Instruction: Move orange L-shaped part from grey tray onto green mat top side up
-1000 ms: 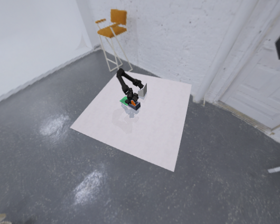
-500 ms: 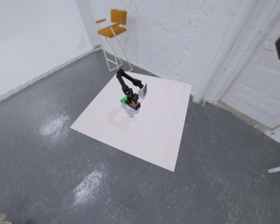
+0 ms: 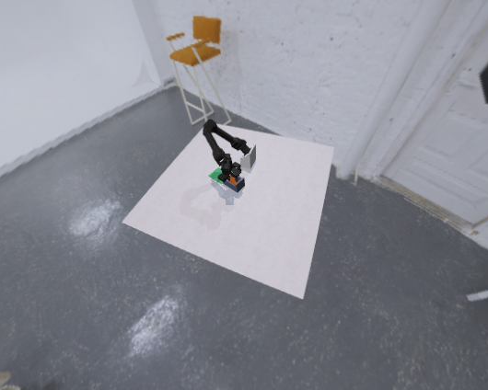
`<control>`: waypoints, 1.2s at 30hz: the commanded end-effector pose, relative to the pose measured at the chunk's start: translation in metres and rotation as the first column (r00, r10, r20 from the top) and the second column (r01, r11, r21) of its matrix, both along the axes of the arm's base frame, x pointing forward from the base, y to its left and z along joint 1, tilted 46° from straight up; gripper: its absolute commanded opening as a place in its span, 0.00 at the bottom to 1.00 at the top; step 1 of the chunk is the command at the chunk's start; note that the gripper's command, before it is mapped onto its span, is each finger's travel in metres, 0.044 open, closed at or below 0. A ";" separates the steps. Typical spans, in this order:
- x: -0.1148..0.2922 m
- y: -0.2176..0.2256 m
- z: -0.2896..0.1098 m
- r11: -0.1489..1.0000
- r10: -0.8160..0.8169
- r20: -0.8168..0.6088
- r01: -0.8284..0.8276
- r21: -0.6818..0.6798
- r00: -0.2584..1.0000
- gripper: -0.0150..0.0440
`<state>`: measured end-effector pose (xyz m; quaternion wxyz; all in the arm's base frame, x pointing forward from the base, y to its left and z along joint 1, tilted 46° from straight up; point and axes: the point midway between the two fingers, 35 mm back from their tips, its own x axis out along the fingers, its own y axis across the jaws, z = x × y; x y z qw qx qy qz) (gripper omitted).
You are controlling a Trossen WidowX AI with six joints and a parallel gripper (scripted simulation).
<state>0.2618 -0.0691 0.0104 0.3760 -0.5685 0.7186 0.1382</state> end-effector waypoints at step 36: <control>0.004 0.042 0.041 1.000 0.000 -0.001 0.000 -0.003 1.000 0.25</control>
